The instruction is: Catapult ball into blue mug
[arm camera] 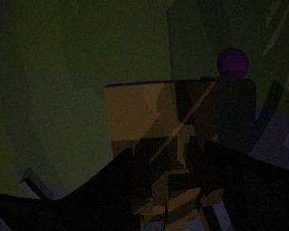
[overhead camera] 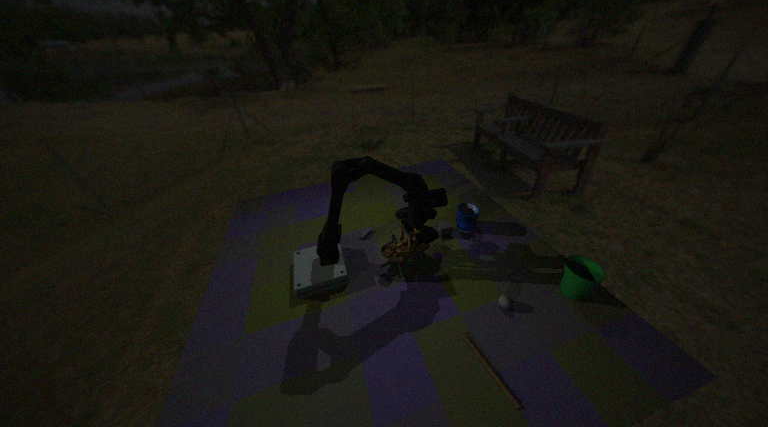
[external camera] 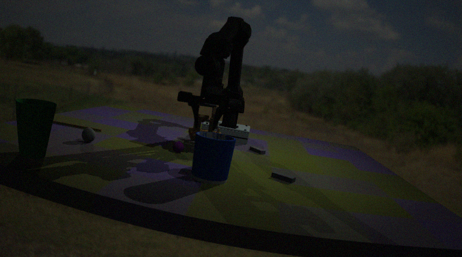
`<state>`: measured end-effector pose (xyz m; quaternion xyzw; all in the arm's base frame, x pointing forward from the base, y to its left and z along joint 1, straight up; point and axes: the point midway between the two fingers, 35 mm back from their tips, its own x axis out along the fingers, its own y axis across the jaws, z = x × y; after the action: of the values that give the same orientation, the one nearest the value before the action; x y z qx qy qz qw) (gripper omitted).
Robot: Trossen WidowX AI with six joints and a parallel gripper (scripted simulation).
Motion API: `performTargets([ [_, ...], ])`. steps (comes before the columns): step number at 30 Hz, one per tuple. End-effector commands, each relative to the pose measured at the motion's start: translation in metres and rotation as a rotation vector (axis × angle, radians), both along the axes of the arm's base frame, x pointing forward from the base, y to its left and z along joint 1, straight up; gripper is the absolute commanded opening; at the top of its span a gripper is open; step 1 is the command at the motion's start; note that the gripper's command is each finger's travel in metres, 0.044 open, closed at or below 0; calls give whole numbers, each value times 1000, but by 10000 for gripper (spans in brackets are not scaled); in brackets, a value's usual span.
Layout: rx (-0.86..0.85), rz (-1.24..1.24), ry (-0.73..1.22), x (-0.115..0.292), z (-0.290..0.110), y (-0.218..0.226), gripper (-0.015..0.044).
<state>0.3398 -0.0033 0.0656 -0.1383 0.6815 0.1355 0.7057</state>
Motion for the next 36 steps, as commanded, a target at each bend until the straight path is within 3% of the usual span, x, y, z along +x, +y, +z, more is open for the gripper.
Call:
performTargets([
  [1, -3, -7, 4, -1, -7, -1, 0],
  [22, -3, -7, 4, 0, -42, -2, 0],
  [28, 0, -4, 2, 1, -36, -1, 0],
  [36, 0, -4, 2, 1, -36, -1, 210],
])
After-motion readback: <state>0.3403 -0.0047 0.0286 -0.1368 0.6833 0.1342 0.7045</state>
